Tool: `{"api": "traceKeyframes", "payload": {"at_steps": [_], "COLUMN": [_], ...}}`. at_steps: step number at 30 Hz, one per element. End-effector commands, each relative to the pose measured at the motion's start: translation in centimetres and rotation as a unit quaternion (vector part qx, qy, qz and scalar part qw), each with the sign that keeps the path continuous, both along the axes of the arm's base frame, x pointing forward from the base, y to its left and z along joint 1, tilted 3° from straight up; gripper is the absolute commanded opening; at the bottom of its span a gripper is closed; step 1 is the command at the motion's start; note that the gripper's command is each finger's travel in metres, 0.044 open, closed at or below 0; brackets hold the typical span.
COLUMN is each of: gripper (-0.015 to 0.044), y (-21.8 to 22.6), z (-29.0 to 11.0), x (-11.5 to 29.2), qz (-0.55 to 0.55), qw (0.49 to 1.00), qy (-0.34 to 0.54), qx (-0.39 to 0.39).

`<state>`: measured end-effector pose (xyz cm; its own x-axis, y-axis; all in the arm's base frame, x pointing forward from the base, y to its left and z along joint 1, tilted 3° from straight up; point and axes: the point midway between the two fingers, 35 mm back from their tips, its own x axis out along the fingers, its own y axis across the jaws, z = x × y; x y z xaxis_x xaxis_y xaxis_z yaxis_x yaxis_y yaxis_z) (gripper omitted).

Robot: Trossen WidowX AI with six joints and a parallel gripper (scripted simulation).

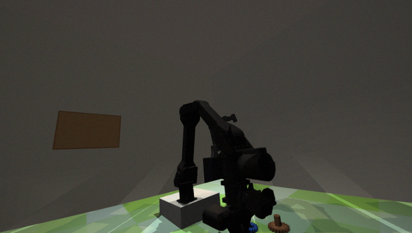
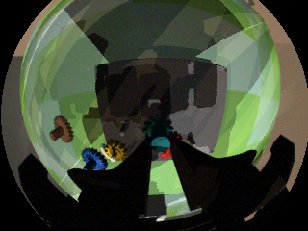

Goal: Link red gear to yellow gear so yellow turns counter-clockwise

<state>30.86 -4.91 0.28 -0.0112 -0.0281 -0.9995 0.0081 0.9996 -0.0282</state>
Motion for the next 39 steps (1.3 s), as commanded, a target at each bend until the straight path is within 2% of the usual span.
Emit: {"api": "traceKeyframes", "payload": {"at_steps": [1, 9, 26, 32, 39], "gripper": [0.0, 0.0, 0.0, 0.0, 0.0], "y": [-0.09, -0.1, -0.13, -0.12, -0.04], "z": [-0.15, -0.24, -0.55, -0.67, -0.81], "x": [-0.07, 0.0, -0.06, 0.01, -0.02], "qz": [-0.058, -0.043, 0.174, 0.157, 0.078], "qw": [0.998, 0.999, 0.985, 0.988, 0.997], "qy": [-0.001, 0.0, 0.006, 0.006, 0.003], "qx": [-0.002, -0.002, 0.001, 0.001, 0.0]}}
